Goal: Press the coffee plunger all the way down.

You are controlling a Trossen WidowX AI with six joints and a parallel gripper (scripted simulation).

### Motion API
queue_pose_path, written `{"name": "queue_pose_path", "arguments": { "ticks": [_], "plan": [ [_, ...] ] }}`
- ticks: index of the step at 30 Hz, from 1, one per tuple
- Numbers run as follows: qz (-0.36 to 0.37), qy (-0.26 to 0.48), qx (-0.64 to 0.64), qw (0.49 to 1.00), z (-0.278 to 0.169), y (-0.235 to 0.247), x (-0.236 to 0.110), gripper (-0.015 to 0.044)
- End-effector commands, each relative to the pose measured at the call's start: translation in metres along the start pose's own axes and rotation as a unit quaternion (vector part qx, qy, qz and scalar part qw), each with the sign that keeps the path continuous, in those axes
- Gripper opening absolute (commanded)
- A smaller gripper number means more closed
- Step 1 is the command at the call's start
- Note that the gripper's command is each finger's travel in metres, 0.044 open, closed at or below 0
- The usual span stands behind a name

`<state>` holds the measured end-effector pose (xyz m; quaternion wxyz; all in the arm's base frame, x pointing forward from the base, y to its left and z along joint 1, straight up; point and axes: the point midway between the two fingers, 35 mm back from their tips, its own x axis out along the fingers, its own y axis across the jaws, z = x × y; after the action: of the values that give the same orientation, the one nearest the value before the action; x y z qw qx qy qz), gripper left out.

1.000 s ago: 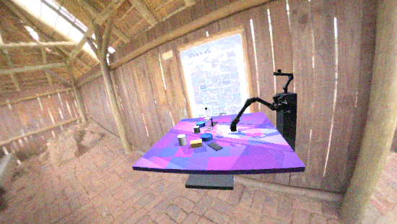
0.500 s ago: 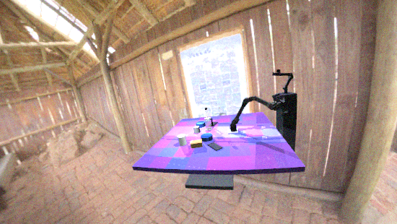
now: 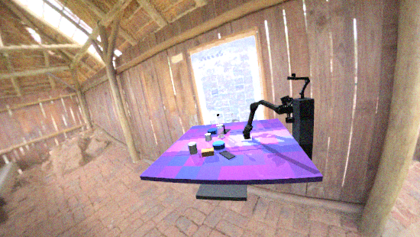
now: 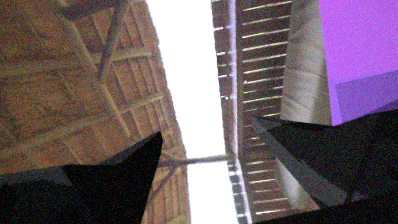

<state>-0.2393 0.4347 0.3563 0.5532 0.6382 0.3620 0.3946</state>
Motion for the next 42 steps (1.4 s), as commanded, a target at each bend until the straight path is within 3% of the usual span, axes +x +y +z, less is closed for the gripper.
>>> {"name": "queue_pose_path", "arguments": {
  "ticks": [1,9,15,21,29,36,42],
  "plan": [
    [0.003,-0.025,-0.034,0.999,0.03,0.007,0.031,0.044],
    [-0.005,-0.087,-0.148,0.985,0.117,0.026,0.101,0.044],
    [-0.029,-0.144,-0.234,0.961,0.208,0.04,0.147,0.044],
    [-0.041,-0.173,-0.283,0.943,0.256,0.053,0.157,0.044],
    [-0.094,-0.239,-0.367,0.894,0.374,0.071,0.164,0.044],
    [-0.158,-0.297,-0.428,0.839,0.48,0.088,0.141,0.044],
    [-0.183,-0.329,-0.441,0.815,0.523,0.097,0.116,0.044]
  ]
}}
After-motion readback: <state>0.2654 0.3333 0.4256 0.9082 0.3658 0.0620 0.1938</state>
